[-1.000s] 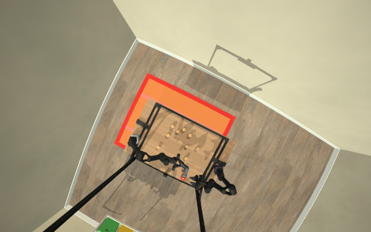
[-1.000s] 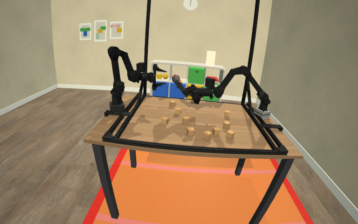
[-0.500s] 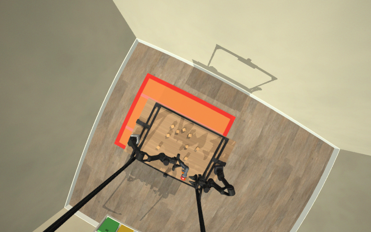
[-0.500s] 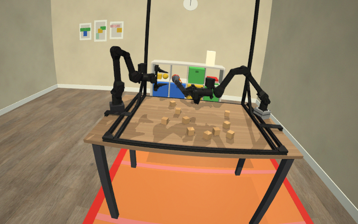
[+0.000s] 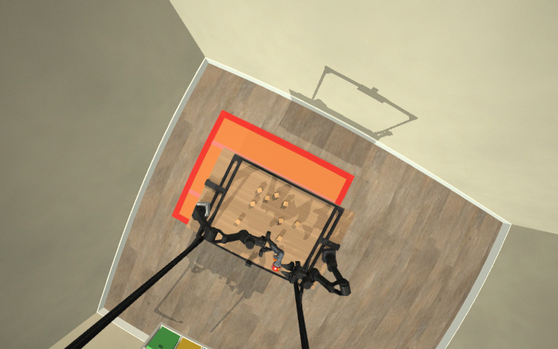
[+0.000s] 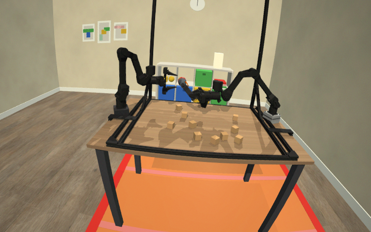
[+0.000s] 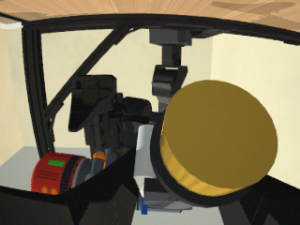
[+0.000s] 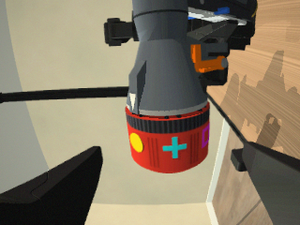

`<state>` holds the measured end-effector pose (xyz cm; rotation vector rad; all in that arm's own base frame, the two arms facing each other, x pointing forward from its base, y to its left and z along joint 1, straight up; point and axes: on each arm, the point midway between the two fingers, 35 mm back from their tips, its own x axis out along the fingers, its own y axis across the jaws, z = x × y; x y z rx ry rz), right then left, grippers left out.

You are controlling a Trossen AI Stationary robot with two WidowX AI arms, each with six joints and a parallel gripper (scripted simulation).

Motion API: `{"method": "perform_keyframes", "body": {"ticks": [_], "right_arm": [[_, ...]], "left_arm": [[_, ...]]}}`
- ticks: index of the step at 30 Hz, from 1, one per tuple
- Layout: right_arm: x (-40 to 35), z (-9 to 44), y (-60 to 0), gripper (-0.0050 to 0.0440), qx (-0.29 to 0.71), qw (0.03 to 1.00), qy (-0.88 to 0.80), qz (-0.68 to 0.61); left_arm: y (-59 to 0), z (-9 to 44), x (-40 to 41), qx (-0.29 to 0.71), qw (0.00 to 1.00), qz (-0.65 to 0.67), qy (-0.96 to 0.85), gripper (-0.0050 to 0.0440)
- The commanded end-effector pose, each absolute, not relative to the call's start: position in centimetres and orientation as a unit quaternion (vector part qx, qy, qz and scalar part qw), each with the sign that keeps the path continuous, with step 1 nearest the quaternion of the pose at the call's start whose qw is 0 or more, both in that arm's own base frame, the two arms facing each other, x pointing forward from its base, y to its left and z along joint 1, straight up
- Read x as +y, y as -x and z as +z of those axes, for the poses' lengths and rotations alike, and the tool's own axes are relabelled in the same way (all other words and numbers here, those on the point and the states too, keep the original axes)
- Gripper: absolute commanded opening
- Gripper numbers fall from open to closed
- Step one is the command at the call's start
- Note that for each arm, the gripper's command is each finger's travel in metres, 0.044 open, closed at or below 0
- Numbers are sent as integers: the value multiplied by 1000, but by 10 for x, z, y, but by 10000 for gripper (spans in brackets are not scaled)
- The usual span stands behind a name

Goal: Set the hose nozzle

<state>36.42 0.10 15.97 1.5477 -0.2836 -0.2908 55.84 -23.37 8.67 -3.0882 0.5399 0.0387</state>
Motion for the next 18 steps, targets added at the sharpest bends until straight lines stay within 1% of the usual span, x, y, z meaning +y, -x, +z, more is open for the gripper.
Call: {"method": "perform_keyframes", "body": {"ticks": [1,18], "right_arm": [[-1,161,-372,400,-128,695,-695,-128],[-9,161,-396,400,-128,695,-695,-128]], "left_arm": [[-559,91,-233,172,1,5,985,0],[-559,91,-233,172,1,5,985,0]]}}
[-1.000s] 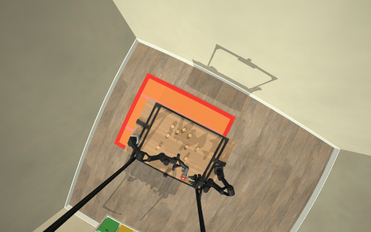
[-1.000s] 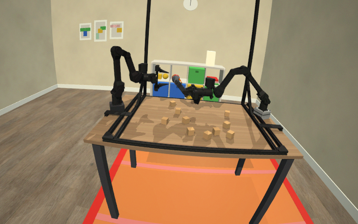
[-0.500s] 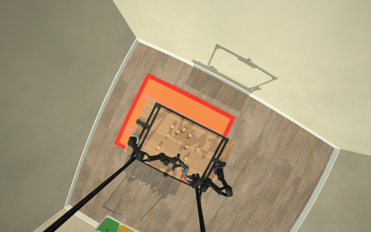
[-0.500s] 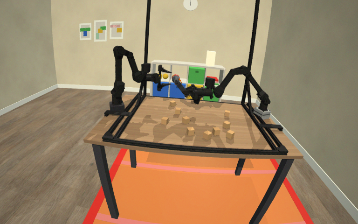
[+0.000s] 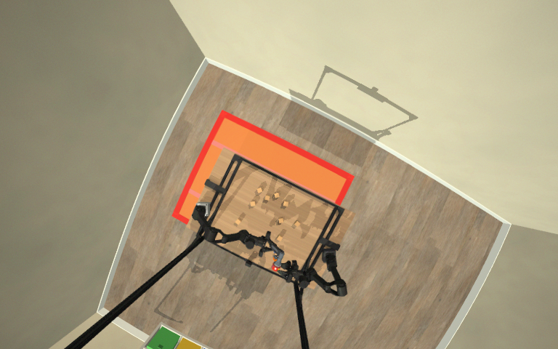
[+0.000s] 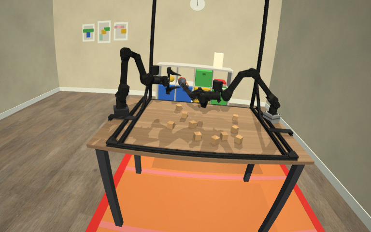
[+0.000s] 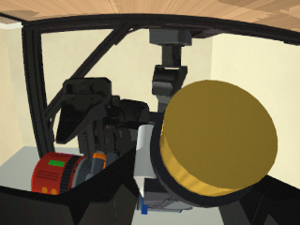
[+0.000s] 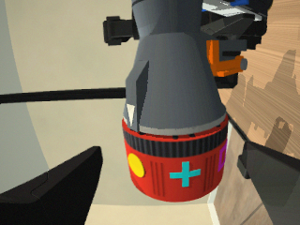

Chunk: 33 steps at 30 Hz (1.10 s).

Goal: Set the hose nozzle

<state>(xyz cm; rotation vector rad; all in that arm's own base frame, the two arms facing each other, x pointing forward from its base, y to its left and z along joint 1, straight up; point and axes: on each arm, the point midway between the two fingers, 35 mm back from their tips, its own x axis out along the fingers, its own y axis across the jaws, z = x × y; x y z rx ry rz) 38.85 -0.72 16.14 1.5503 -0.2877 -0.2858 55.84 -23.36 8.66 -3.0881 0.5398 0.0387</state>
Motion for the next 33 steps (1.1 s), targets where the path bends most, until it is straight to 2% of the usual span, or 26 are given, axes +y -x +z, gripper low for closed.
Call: {"method": "perform_keyframes", "body": {"ticks": [1,32,33], "right_arm": [[-10,161,-397,400,-128,695,-695,-128],[-23,160,-428,400,-128,695,-695,-128],[-23,160,-428,376,-128,695,-695,-128]], "left_arm": [[-559,91,-233,172,1,5,985,0],[-559,91,-233,172,1,5,985,0],[-559,91,-233,172,1,5,985,0]]}}
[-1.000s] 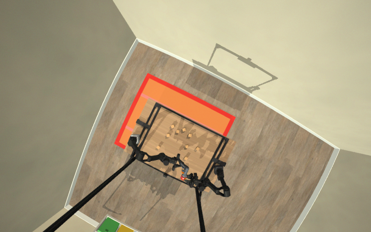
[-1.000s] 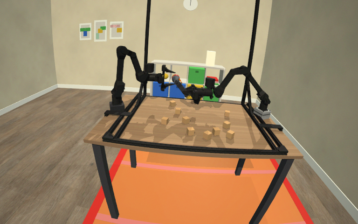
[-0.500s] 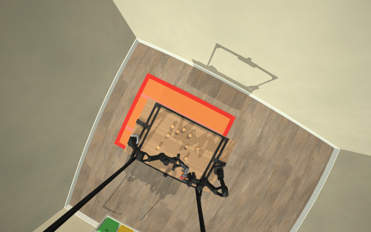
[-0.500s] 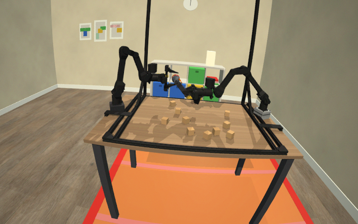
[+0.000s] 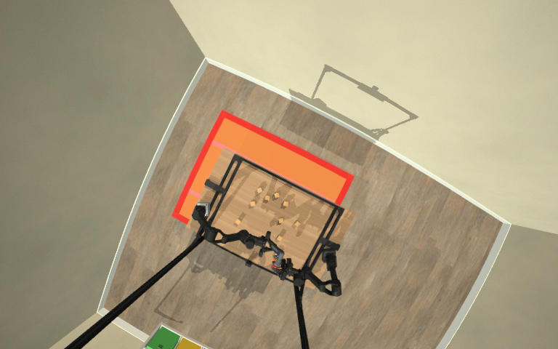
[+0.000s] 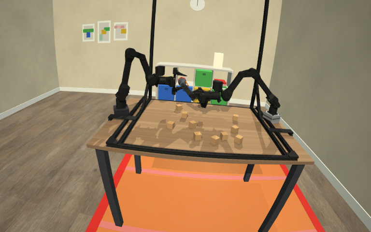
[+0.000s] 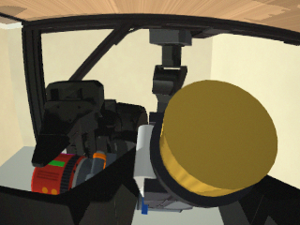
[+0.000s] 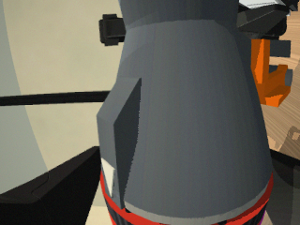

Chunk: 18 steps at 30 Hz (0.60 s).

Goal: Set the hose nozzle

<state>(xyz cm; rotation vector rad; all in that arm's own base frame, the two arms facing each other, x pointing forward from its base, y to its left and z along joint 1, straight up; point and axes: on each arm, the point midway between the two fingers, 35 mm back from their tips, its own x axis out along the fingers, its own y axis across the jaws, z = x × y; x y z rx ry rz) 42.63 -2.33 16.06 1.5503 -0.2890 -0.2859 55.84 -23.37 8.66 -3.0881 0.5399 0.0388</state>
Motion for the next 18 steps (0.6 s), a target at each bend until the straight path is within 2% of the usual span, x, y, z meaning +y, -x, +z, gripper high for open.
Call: {"method": "perform_keyframes", "body": {"ticks": [1,2,18], "right_arm": [[-23,160,-428,352,-128,695,-695,-128],[-23,160,-428,328,-128,695,-695,-128],[-23,160,-428,241,-128,695,-695,-128]], "left_arm": [[-559,91,-233,172,1,5,985,0],[-559,91,-233,172,1,5,985,0],[-559,91,-233,172,1,5,985,0]]}}
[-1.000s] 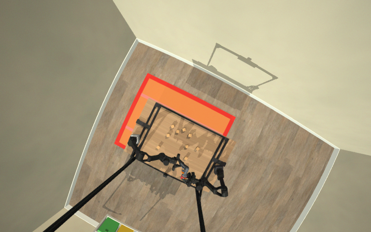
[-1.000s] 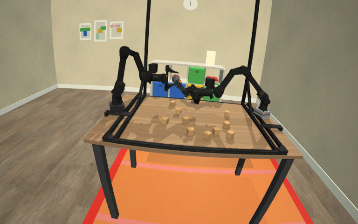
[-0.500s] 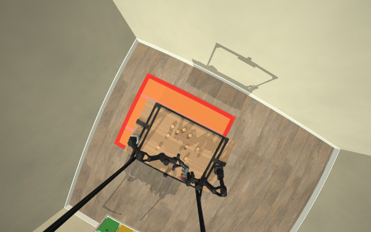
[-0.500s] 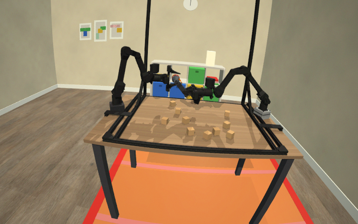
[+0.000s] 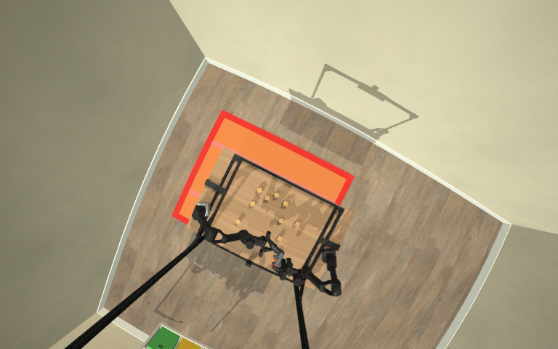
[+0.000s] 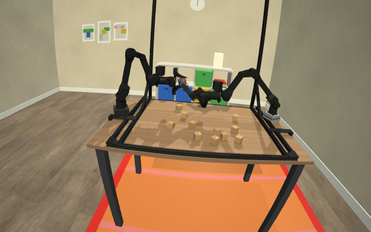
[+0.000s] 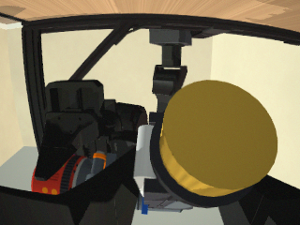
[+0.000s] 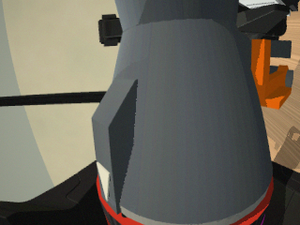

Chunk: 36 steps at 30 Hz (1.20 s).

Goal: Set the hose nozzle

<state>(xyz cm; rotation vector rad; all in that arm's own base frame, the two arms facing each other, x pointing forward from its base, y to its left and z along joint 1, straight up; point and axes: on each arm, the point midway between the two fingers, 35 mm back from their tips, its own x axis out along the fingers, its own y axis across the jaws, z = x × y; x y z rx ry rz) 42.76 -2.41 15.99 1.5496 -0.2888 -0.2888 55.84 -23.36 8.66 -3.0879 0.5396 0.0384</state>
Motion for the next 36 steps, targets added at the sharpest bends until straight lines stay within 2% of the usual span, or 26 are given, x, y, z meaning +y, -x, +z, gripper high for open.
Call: {"method": "perform_keyframes", "body": {"ticks": [1,10,12,13,36], "right_arm": [[-23,160,-428,235,-128,695,-695,-128],[-23,159,-429,19,-102,689,-700,-157],[-23,159,-429,19,-102,689,-700,-157],[-23,158,-429,0,-96,687,-701,-164],[-20,160,-435,0,27,636,-714,-293]], "left_arm": [[-559,91,-233,172,1,5,985,0],[-559,91,-233,172,1,5,985,0],[-559,91,-233,172,1,5,985,0],[-559,91,-233,172,1,5,985,0],[-559,91,-233,172,1,5,985,0]]}}
